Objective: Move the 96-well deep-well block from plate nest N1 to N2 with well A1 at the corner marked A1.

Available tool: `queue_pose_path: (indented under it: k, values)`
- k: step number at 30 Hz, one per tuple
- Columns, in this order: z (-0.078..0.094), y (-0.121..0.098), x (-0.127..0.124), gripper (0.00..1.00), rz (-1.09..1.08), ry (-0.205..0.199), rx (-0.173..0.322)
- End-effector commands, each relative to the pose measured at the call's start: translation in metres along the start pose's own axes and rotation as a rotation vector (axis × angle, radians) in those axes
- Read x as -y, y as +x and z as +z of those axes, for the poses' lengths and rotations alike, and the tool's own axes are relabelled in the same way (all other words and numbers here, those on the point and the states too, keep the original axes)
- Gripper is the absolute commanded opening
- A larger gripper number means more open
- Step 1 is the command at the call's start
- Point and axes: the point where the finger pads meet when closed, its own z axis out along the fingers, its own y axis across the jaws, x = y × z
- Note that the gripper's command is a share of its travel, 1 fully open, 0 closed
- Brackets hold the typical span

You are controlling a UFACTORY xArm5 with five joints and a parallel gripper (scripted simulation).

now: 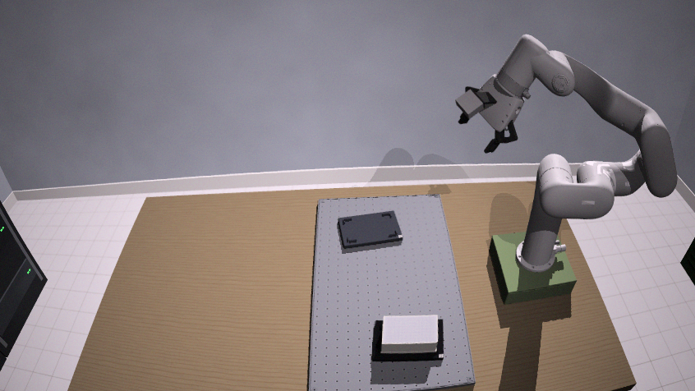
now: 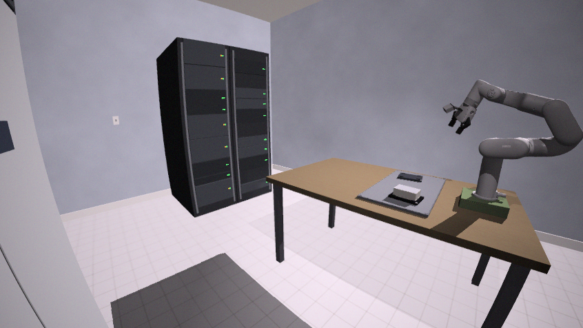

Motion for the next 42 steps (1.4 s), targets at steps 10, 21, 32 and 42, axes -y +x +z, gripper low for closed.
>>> queue_pose_path:
  k: [10,21,32,42]
  values:
    - [-0.001,0.0,-0.001,1.0,0.0,-0.002,-0.001]
    - [0.005,0.019,-0.008,1.0,0.094,0.065,0.022]
    - [0.022,0.049,-0.019,1.0,0.213,0.145,0.071]
    - [0.04,0.074,-0.024,1.0,0.303,0.199,0.122]
